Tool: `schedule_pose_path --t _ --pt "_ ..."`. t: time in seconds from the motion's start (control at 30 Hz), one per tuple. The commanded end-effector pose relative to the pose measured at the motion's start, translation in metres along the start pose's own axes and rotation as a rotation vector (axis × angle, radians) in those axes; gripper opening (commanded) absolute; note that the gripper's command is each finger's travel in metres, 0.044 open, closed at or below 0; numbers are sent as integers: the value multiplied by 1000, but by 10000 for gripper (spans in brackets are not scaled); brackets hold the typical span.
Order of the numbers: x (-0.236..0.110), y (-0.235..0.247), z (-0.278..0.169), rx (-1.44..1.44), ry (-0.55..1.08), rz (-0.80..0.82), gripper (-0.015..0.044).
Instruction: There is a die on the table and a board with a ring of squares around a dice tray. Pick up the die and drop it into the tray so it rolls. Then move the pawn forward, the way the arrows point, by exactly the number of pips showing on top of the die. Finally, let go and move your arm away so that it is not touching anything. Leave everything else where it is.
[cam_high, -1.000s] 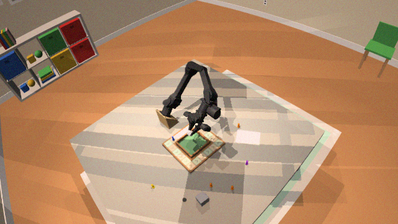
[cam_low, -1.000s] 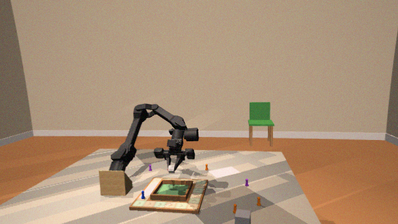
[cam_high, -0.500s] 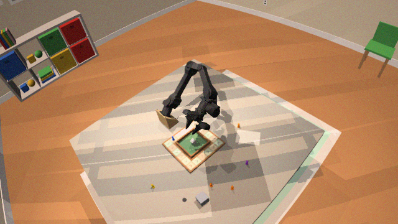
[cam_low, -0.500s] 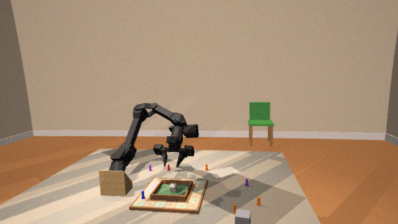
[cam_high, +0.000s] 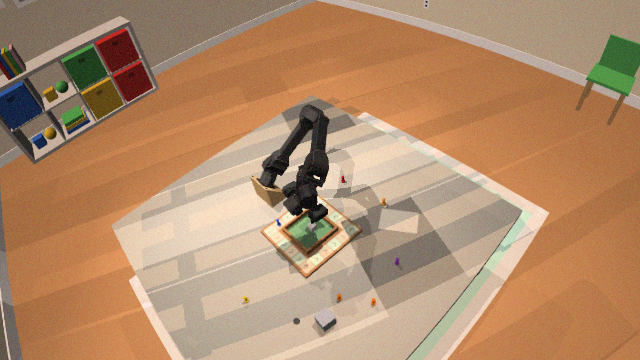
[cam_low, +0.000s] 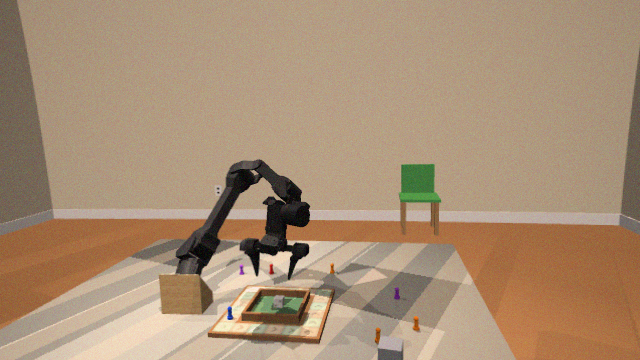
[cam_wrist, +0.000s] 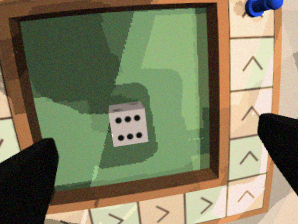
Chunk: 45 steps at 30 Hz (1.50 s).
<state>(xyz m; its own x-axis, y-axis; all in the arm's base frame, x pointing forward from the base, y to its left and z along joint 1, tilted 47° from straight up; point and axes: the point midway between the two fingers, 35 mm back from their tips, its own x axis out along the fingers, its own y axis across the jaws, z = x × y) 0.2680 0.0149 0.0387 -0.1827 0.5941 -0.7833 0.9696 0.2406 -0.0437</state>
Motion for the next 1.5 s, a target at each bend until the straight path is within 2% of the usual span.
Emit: schedule_pose_path --t 0.0,0.1,0.2,0.4,0.77,1.23,1.47 --pt "-3 6 2 -6 145 73 440" --pt "1 0 3 10 72 22 440" --pt "3 -5 9 -111 72 28 361" --pt "11 -28 30 -609 70 56 204" --pt "28 -73 57 -1516 51 125 200" --pt "43 -106 66 -2199 3 193 200" --pt "44 -107 66 -2232 0 196 200"
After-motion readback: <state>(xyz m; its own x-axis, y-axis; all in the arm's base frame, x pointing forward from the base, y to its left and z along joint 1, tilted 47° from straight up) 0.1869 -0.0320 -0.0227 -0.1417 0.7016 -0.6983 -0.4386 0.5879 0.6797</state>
